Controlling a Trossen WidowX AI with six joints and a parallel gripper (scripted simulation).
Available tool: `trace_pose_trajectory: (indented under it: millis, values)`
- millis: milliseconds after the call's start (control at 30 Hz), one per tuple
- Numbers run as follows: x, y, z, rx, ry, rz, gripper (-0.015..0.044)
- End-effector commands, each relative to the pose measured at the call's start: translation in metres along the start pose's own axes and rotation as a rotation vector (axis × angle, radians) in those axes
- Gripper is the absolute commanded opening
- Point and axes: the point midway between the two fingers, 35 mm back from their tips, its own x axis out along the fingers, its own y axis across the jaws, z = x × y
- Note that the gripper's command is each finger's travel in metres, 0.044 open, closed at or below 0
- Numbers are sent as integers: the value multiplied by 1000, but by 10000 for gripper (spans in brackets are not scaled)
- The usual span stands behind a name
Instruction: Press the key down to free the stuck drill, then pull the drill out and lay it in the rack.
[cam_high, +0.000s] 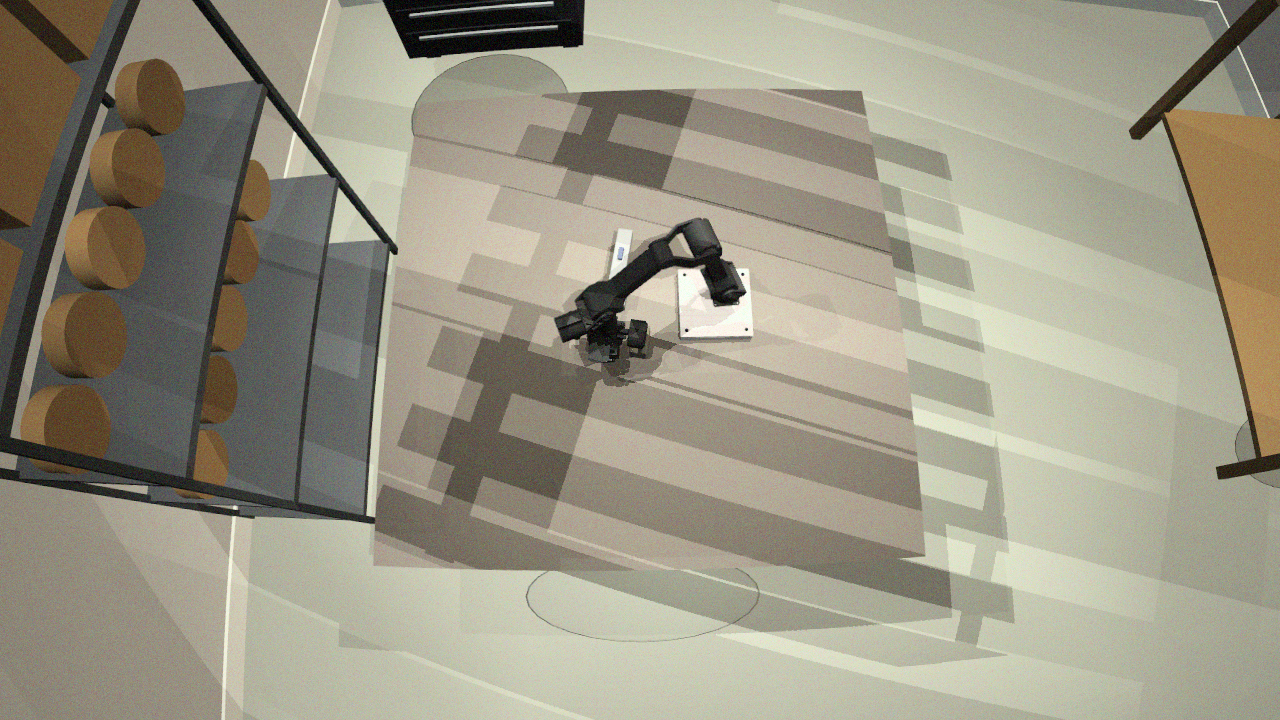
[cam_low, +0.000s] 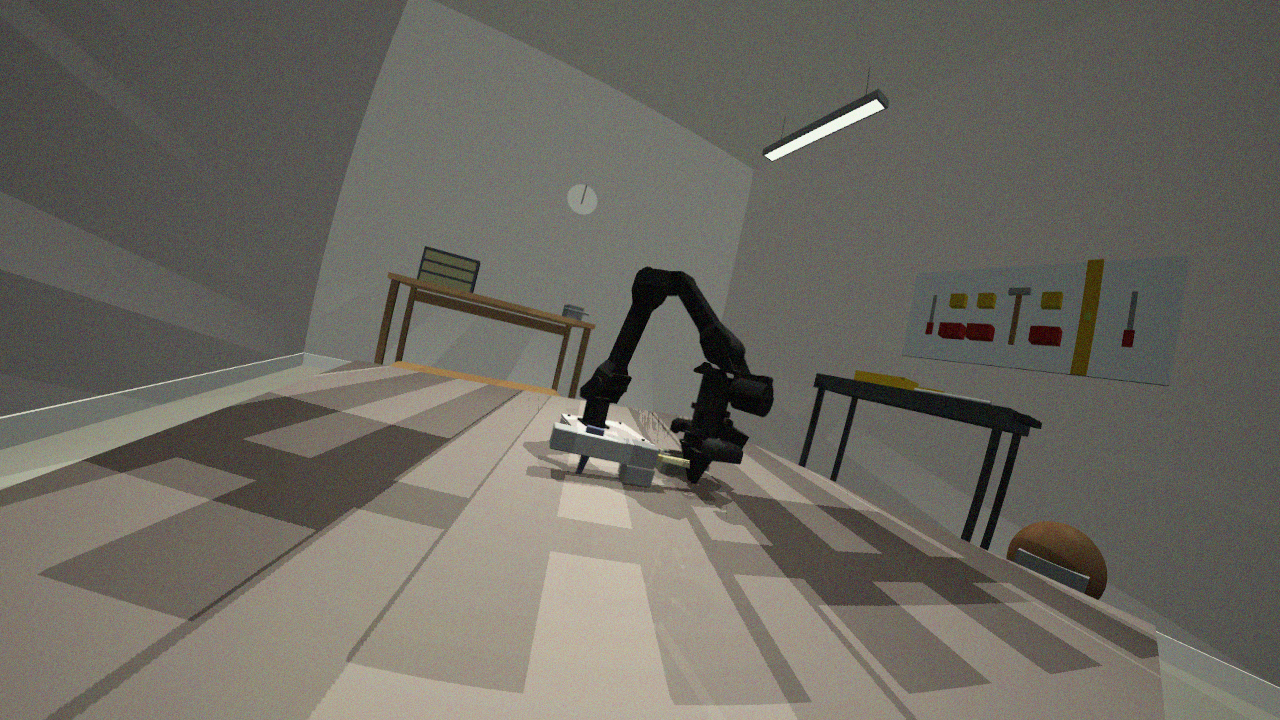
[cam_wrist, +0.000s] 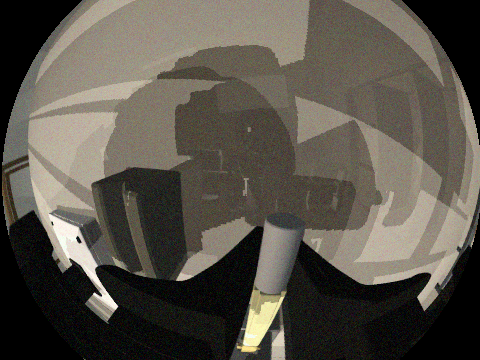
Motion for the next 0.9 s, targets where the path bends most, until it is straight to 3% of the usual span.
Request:
trace_pose_trajectory:
  millis: [0,867]
  values:
    - [1,0,6,1,2,3,0]
    - [-3,1,29,1,1,3,0]
